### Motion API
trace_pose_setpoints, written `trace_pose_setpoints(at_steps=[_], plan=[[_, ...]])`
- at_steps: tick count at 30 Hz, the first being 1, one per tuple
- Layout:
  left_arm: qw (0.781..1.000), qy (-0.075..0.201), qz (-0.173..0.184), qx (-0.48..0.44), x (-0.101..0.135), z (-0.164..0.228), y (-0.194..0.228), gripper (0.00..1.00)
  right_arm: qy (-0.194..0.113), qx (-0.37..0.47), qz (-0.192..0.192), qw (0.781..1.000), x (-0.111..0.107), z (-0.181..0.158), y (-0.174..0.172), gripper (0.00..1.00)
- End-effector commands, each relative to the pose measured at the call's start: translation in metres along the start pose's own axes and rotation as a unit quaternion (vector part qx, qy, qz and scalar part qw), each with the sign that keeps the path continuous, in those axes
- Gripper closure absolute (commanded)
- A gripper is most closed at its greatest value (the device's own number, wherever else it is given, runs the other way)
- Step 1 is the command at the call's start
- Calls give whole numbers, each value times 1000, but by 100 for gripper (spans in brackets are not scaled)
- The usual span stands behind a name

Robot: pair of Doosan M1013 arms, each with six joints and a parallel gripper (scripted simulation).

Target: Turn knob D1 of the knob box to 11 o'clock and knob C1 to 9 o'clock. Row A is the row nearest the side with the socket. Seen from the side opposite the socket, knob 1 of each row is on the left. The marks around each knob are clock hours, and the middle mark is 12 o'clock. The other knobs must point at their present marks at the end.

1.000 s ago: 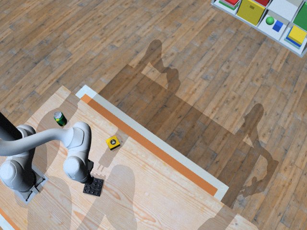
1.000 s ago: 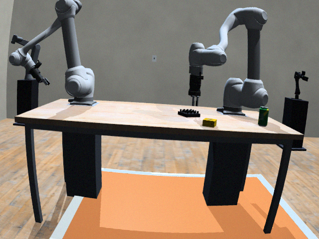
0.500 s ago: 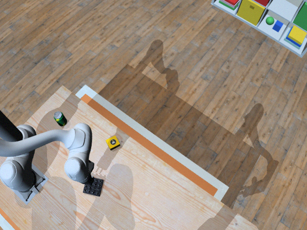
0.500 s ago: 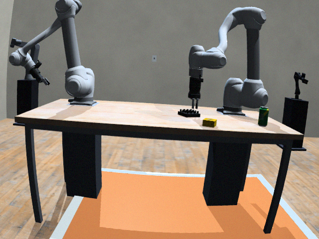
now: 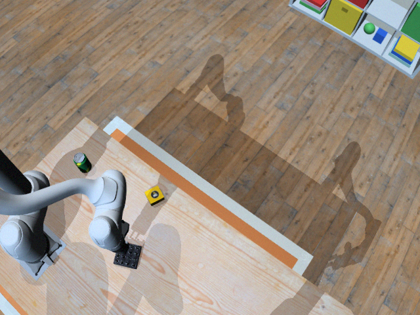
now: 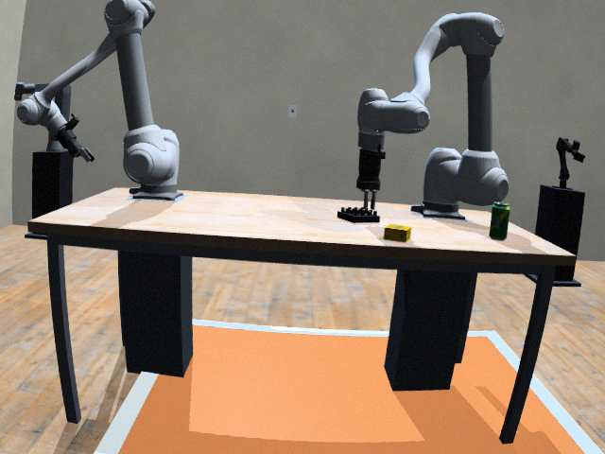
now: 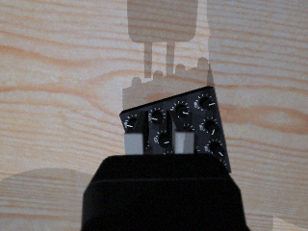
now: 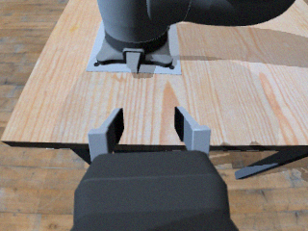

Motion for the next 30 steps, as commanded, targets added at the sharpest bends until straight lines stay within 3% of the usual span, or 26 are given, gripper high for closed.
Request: trace_pose_setpoints(at_steps=[1,22,30], plan=[[1000,0,0,0,0,0,0,54,0,0,0,1000,0,0,0,0],[1000,0,0,0,0,0,0,54,0,0,0,1000,0,0,0,0],[1000,0,0,0,11,0,0,54,0,0,0,1000,0,0,0,0]])
Point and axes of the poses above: on each arm, the point where the finger pads meet when closed, its own x axis out along the fingers, its own z axis across the jaws, y = z × x, the point moved 4 cm from there along -x, back along the fingers, and after that the axes turned 2 degrees about -x, right-handed, at the moved point
